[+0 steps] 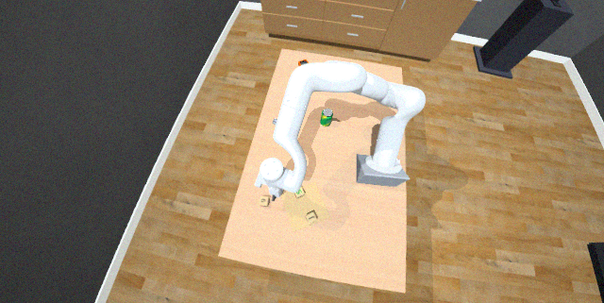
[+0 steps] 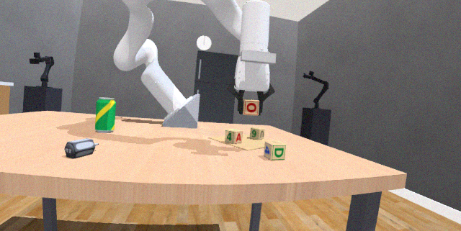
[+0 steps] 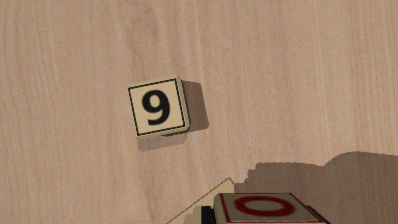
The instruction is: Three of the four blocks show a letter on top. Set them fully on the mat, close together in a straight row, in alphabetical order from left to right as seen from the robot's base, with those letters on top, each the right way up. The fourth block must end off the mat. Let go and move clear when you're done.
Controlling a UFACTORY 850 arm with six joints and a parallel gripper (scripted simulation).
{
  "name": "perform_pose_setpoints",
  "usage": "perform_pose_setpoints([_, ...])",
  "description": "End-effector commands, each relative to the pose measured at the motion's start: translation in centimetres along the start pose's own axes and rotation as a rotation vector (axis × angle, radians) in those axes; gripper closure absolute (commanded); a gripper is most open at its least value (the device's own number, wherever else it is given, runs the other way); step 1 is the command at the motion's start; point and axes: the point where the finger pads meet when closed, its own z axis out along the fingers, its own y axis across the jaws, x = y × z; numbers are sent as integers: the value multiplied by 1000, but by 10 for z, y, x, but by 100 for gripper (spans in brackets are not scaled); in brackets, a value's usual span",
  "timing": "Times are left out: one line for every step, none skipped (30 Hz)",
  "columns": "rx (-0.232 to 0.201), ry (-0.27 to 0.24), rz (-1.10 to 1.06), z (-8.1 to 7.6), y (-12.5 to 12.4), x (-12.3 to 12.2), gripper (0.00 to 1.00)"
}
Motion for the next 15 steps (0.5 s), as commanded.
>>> perform_pose_setpoints([5,16,139,-1,-8,-22,56])
perform_pose_setpoints([5,15,164,-1,-9,-26,56])
perform_pose_setpoints([5,15,189,-1,-10,-30,56])
perform_pose_setpoints([5,15,213,-1,-11,-34,56])
perform_pose_setpoints([5,15,238,-1,-12,-39,56])
perform_pose_setpoints([5,15,263,-1,-13,-43,56])
perform_pose_setpoints([5,15,287,-1,-14,-47,56])
perform_pose_setpoints([5,15,312,-1,-15,-51,56])
perform_pose_setpoints([5,15,337,0,-16,-55,56])
perform_pose_setpoints([4,15,361,0,-17,-59,56])
perform_pose_setpoints([4,15,386,0,-17,-64,56])
perform_pose_setpoints([4,15,410,0,-18,-68,56])
perform_pose_setpoints([4,15,410,0,-18,-68,56])
perform_pose_setpoints([4,15,410,0,-18,-68,56])
perform_pose_setpoints([3,15,465,1,-20,-77,56])
